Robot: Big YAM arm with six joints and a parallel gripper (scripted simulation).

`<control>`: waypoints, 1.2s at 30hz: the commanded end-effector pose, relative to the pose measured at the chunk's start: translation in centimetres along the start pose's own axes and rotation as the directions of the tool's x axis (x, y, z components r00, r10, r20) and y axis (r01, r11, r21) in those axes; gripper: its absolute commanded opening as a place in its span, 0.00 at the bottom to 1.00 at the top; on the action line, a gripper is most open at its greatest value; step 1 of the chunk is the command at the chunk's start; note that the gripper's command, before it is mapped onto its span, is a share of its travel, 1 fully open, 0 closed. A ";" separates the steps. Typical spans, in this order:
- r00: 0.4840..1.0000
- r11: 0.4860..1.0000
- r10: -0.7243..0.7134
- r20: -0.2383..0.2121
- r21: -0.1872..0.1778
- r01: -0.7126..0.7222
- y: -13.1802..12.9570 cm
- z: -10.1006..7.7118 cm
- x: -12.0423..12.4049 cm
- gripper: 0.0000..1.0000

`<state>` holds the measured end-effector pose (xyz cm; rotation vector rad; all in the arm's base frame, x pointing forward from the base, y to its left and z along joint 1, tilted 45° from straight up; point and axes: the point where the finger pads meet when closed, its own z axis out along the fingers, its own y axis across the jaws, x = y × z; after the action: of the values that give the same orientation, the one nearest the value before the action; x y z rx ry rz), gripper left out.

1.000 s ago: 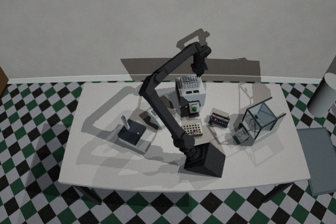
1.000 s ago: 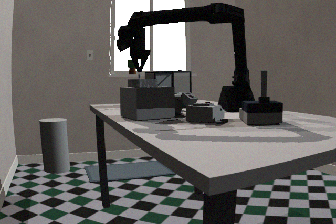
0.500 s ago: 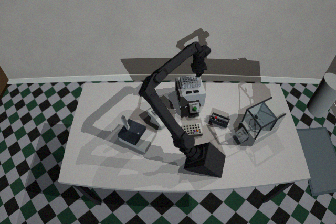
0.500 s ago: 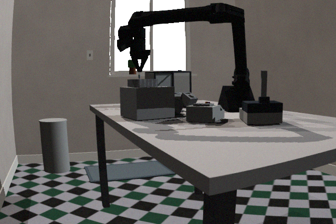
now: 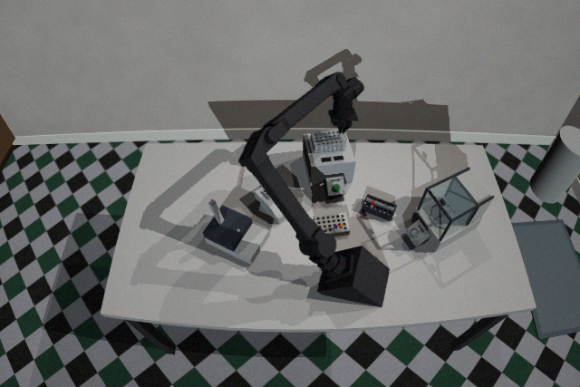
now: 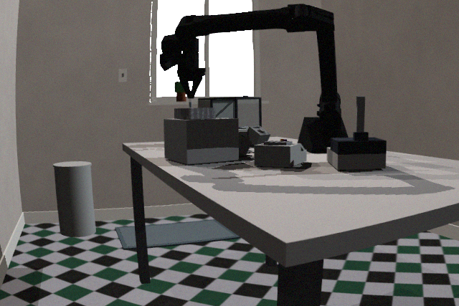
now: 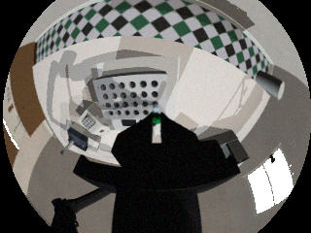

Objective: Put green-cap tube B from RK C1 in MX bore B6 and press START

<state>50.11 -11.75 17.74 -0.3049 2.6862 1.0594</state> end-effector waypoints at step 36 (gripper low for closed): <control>0.999 0.999 -0.039 0.015 0.015 0.039 1.5 -0.3 -1.6 0.09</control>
<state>50.11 -11.54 17.68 -0.3041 2.6872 1.0622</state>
